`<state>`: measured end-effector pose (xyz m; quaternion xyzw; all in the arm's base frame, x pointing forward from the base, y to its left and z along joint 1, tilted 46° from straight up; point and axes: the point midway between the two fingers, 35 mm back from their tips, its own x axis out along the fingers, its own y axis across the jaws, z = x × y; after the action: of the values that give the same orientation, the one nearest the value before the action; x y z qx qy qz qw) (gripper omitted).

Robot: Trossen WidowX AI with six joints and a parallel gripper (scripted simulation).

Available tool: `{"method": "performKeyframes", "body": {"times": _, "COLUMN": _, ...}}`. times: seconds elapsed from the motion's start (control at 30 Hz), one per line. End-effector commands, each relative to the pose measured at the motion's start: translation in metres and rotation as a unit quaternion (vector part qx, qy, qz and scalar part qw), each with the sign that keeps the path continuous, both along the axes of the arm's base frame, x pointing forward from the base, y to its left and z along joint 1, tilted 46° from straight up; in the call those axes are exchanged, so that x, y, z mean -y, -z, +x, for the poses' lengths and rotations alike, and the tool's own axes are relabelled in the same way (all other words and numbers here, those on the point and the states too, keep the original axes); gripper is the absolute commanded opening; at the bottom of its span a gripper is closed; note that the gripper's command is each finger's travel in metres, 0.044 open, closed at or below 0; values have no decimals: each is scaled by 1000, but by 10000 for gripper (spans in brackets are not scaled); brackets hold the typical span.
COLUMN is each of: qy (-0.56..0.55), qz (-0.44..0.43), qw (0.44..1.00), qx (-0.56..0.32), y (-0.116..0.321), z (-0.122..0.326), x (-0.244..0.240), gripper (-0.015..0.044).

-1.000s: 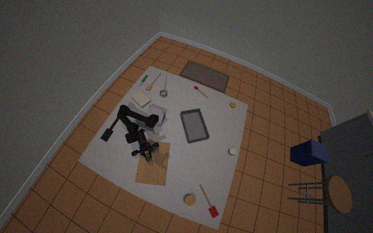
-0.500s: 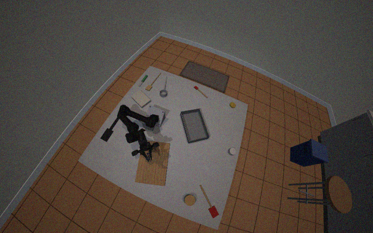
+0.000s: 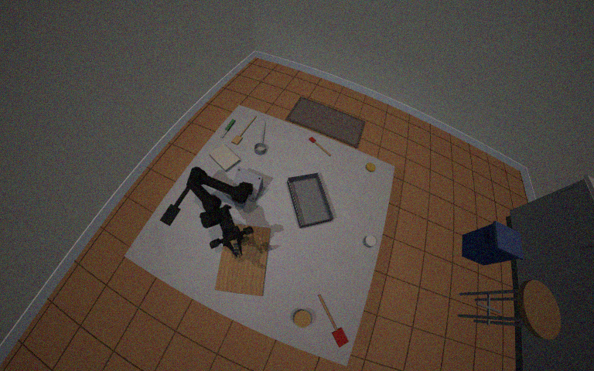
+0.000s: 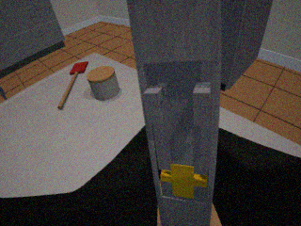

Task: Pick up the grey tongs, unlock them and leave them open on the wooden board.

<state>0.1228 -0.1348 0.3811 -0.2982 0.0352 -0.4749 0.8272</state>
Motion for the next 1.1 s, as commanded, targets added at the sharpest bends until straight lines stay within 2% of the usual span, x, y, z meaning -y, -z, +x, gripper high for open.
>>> {"method": "performKeyframes", "body": {"times": 0.0, "qy": -3, "qz": -2, "qw": 1000, "qx": 0, "y": 0, "z": 1, "x": -1, "gripper": -150}}
{"method": "performKeyframes", "body": {"times": 0.6, "qy": 2, "qz": 35, "qw": 999, "qx": -22, "y": -2, "z": 12, "x": 8, "gripper": -150}}
{"method": "performKeyframes", "body": {"times": 1.07, "qy": 22, "qz": 124, "qw": 990, "qx": -66, "y": -1, "z": 23, "x": 21, "gripper": -150}}
